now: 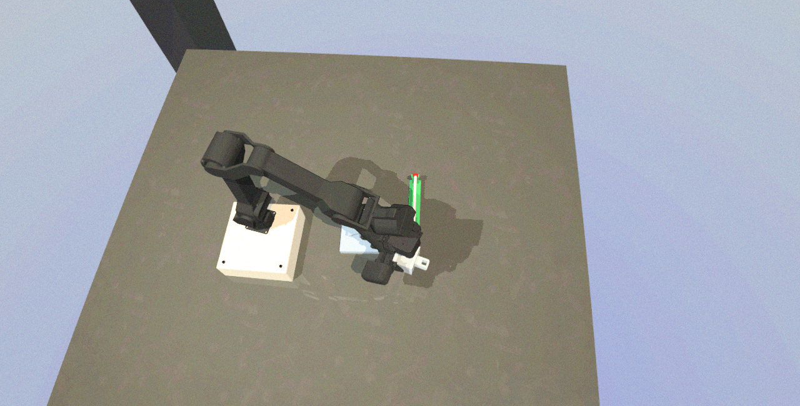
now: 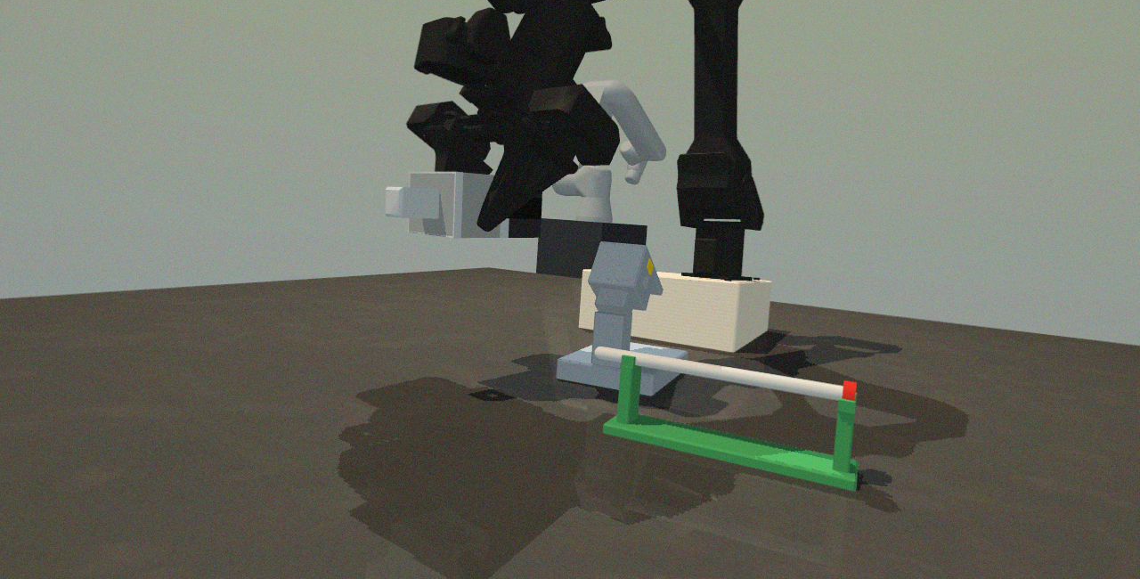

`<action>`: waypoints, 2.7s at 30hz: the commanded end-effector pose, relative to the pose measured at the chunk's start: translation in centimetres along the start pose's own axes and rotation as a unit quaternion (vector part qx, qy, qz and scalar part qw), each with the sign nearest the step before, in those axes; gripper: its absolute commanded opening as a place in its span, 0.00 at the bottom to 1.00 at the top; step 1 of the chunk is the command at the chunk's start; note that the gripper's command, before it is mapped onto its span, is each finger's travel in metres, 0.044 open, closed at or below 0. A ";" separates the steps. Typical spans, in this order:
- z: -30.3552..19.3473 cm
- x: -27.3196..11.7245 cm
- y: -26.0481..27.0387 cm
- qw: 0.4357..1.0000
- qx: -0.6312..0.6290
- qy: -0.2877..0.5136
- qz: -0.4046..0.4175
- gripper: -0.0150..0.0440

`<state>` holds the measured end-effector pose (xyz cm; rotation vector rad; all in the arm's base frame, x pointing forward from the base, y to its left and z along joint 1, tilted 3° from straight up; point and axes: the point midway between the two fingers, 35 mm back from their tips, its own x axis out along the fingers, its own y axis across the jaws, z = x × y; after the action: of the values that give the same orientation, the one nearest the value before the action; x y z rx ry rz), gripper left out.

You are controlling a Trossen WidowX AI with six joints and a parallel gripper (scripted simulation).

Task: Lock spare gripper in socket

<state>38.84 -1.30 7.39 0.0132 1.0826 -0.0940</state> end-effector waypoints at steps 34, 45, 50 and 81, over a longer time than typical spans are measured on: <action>-5.0 -1.4 1.7 0.985 -0.125 0.088 -0.079 0.25; -7.0 -1.9 1.6 0.970 -0.171 0.125 -0.122 0.25; -7.9 -2.2 1.6 0.960 -0.195 0.141 -0.141 0.25; -11.2 -5.6 1.3 0.868 -0.379 0.202 -0.249 0.25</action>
<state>26.92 0.92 6.57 -0.9231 1.4628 -0.1329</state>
